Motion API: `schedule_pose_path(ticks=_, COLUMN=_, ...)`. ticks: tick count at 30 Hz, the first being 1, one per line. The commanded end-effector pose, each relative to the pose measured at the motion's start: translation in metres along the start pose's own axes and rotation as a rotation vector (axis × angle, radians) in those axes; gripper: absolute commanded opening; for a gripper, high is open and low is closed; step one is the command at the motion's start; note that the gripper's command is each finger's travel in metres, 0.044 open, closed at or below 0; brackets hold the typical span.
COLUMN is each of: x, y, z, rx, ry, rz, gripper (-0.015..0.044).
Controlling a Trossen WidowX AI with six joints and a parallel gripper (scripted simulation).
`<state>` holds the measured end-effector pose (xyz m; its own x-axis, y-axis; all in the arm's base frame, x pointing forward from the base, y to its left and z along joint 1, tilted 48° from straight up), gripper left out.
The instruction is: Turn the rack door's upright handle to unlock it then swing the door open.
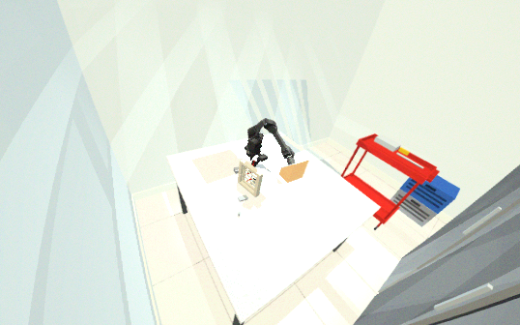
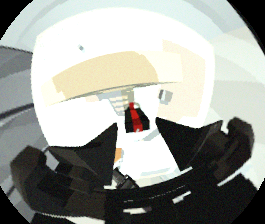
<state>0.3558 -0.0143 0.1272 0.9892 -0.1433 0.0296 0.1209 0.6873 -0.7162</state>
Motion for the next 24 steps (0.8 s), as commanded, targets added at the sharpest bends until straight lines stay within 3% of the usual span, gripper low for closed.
schedule_pose_path(ticks=1, x=-0.001, y=0.000, z=-0.007, rx=-0.012, ry=0.010, rz=0.015, gripper=0.0288)
schedule_pose_path(ticks=20, x=-0.002, y=-0.001, z=-0.036, rx=-0.028, ry=0.053, rz=0.038, gripper=0.0288)
schedule_pose_path(ticks=24, x=-0.002, y=-0.001, z=-0.036, rx=-0.028, ry=0.053, rz=0.038, gripper=0.0183)
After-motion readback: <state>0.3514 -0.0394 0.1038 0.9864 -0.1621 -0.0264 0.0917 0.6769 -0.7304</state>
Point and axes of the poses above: the point midway between the two fingers, 35 mm back from their tips, its own z axis back along the fingers, its own y axis across the jaws, x = y × z, the point moved 1 cm from there along z, back along the fingers, and after that the axes turned 11 degrees about -z, right-handed, at the moved point
